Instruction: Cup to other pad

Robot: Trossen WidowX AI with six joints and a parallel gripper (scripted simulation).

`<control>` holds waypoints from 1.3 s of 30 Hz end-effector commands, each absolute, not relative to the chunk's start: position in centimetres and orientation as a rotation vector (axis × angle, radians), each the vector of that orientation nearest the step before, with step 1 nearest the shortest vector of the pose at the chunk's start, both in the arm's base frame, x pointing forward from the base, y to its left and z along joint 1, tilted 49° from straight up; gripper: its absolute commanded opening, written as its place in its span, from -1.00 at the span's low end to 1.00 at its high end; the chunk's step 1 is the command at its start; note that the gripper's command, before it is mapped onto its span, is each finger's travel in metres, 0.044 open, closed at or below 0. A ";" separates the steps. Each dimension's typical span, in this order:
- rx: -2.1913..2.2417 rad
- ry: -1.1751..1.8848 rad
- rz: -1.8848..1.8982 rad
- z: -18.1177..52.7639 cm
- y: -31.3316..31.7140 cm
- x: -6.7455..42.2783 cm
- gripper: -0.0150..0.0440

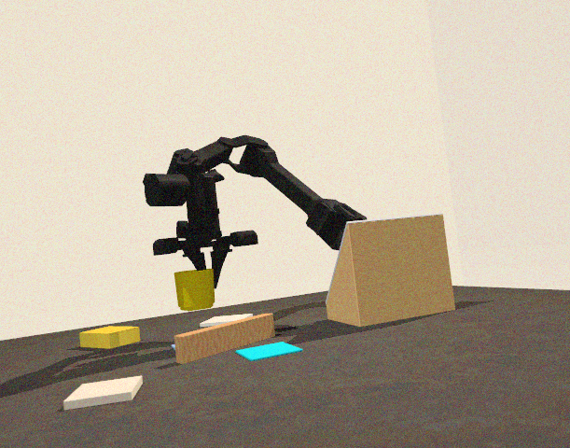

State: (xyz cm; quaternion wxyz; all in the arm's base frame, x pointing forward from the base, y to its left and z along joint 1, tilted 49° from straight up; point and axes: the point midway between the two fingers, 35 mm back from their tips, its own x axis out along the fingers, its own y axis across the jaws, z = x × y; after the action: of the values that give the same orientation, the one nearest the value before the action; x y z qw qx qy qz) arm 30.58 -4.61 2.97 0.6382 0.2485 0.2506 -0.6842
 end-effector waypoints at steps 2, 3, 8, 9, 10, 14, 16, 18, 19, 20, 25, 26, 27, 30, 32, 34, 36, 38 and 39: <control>0.565 0.574 -1.561 2.9 -4.6 30.6 -0.49; 0.565 0.574 -1.561 2.9 -4.6 30.6 -0.49; 0.565 0.574 -1.561 2.9 -4.6 30.6 -0.49; 0.565 0.574 -1.561 2.9 -4.6 30.6 -0.49; 0.566 0.573 -1.561 2.9 -4.6 30.6 -0.49; 0.570 0.572 -1.561 2.5 -4.1 30.3 -0.49; 0.573 0.572 -1.561 2.1 -3.8 30.2 -0.49; 0.576 0.571 -1.561 1.8 -3.4 30.0 -0.49; 0.577 0.571 -1.561 1.6 -3.2 29.9 -0.49; 0.578 0.570 -1.561 1.5 -3.0 29.8 -0.49; 0.581 0.570 -1.561 0.7 -2.0 29.5 -0.49; 0.582 0.570 -1.560 0.6 -1.8 29.4 -0.49; 0.582 0.570 -1.560 0.4 -1.6 29.3 -0.49; 0.583 0.570 -1.560 -0.1 -1.0 29.1 -0.49; 0.584 0.570 -1.560 -0.4 -0.6 28.9 -0.49; 0.584 0.570 -1.560 -0.8 -0.2 28.7 -0.49; 0.585 0.570 -1.560 -1.1 0.2 28.6 -0.49; 0.585 0.570 -1.560 -1.4 0.6 28.4 -0.49; 0.585 0.570 -1.560 -1.6 0.8 28.3 -0.49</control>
State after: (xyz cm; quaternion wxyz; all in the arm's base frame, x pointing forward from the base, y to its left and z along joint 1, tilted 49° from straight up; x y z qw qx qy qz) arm 28.88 0.42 -0.79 0.6398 0.2613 0.2466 -0.6794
